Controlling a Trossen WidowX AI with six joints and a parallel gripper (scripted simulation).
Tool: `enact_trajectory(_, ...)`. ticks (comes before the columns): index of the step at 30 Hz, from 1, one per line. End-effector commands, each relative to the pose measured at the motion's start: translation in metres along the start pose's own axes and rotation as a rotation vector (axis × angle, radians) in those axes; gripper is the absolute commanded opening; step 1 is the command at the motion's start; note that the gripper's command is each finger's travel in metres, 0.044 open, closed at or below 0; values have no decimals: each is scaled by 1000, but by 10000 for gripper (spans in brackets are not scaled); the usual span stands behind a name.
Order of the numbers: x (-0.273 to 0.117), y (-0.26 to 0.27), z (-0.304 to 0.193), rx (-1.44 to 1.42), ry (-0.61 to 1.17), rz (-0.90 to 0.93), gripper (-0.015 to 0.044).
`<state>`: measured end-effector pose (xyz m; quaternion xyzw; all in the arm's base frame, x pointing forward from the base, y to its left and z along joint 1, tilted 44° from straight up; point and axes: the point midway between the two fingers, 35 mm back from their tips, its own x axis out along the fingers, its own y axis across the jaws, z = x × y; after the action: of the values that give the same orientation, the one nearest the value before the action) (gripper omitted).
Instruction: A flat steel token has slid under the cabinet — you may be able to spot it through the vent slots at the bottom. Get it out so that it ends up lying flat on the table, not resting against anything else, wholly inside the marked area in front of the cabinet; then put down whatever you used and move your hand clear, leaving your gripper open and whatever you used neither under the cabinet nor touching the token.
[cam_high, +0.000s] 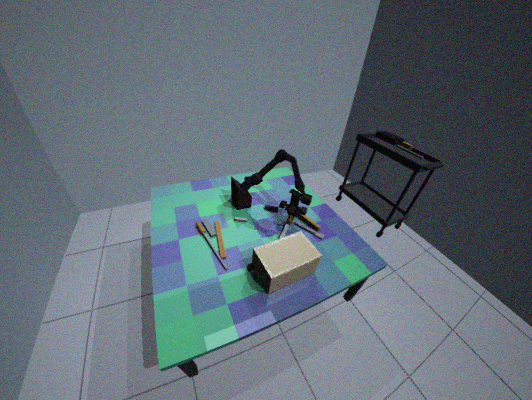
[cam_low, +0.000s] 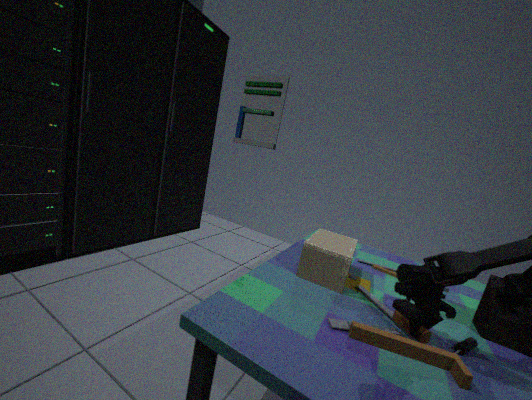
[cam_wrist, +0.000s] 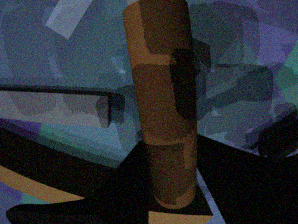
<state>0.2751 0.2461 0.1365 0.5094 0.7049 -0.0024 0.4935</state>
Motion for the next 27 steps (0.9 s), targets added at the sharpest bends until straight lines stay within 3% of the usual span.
enact_trajectory(1,-3,6,1,6,-21,8,0)
enact_trajectory(27,-4,9,34,6,-23,7,0)
